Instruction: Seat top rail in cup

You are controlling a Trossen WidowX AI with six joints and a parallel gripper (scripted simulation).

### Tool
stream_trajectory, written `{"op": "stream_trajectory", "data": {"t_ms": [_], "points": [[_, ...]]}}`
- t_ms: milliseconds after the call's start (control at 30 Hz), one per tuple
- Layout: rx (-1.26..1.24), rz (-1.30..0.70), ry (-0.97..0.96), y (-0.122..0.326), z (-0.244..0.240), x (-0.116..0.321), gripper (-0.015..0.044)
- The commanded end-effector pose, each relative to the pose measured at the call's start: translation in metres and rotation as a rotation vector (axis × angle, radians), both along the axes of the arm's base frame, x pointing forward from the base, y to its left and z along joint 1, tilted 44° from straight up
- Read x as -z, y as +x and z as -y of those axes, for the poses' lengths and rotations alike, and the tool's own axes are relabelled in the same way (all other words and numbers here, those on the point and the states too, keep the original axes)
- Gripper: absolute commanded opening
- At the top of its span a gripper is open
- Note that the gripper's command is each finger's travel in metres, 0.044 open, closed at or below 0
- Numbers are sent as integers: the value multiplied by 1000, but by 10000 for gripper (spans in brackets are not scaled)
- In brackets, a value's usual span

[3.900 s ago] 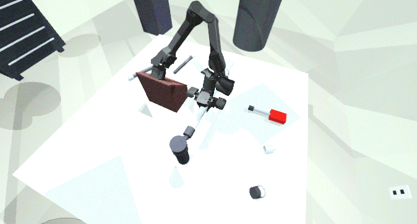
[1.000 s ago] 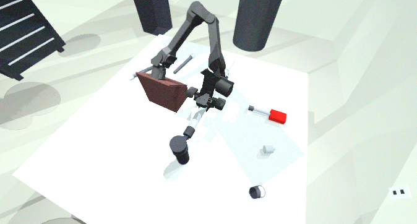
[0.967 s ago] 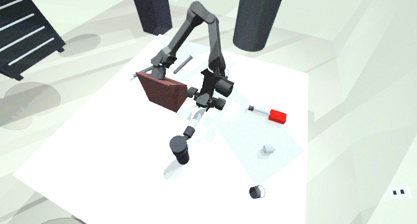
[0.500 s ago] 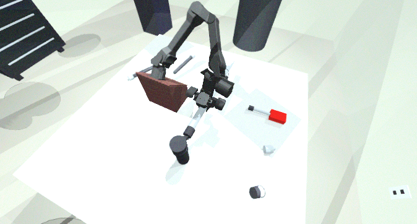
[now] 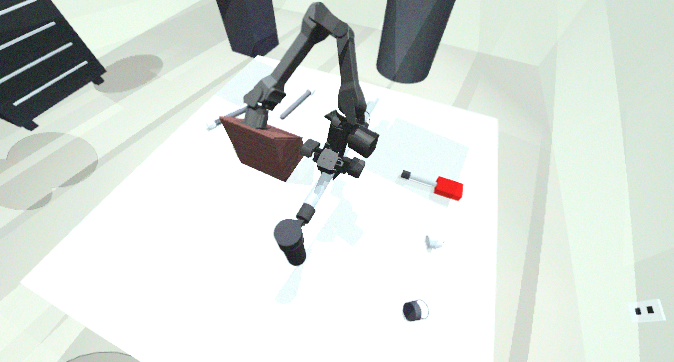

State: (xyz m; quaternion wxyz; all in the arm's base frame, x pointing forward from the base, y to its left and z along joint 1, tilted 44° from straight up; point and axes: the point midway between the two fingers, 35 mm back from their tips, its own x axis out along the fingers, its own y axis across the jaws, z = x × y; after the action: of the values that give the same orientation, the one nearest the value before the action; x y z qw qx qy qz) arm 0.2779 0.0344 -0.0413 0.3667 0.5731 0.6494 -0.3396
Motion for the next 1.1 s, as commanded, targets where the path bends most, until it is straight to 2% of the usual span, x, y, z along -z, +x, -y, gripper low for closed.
{"op": "stream_trajectory", "data": {"t_ms": [0, 1067], "points": [[14, 20, -35, 8, 13, 1, 0], [0, -5, 1, 3, -4, -3, 0]]}}
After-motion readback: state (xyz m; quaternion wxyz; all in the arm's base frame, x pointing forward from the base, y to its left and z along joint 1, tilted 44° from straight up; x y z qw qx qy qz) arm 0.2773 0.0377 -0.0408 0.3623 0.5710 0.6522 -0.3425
